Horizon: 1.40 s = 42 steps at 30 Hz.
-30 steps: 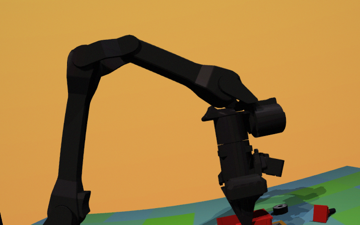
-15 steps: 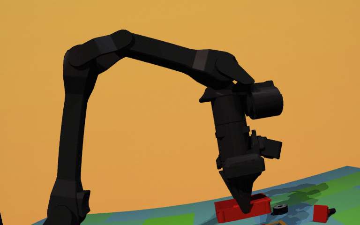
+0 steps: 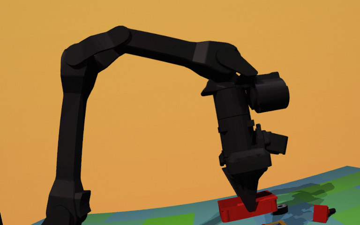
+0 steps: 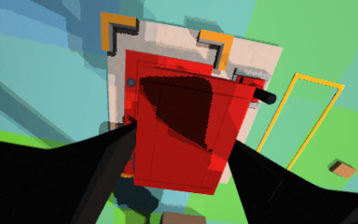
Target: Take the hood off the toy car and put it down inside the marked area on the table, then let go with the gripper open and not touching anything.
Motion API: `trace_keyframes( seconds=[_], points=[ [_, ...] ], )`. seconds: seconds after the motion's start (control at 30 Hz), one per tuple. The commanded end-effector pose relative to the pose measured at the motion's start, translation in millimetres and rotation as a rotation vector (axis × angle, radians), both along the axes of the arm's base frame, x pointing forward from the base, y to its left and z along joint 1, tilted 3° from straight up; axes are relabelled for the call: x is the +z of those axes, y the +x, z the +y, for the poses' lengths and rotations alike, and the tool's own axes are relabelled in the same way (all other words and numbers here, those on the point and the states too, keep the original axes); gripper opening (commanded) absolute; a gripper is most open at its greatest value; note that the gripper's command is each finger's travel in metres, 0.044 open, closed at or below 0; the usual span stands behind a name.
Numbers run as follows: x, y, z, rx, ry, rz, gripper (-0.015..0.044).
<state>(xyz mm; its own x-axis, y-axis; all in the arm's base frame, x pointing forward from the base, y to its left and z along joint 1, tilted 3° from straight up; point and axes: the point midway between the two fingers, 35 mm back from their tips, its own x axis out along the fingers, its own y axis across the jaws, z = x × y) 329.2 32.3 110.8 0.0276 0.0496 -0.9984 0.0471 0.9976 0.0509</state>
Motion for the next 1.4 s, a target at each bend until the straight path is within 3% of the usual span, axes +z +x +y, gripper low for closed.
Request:
trace_keyframes(
  seconds=[0.0, 1.37],
  points=[
    [-1, 1, -14, 0.004, 0.0, 0.0, 0.0],
    [-3, -19, -152, 0.007, -0.011, -0.006, 0.0]
  ],
)
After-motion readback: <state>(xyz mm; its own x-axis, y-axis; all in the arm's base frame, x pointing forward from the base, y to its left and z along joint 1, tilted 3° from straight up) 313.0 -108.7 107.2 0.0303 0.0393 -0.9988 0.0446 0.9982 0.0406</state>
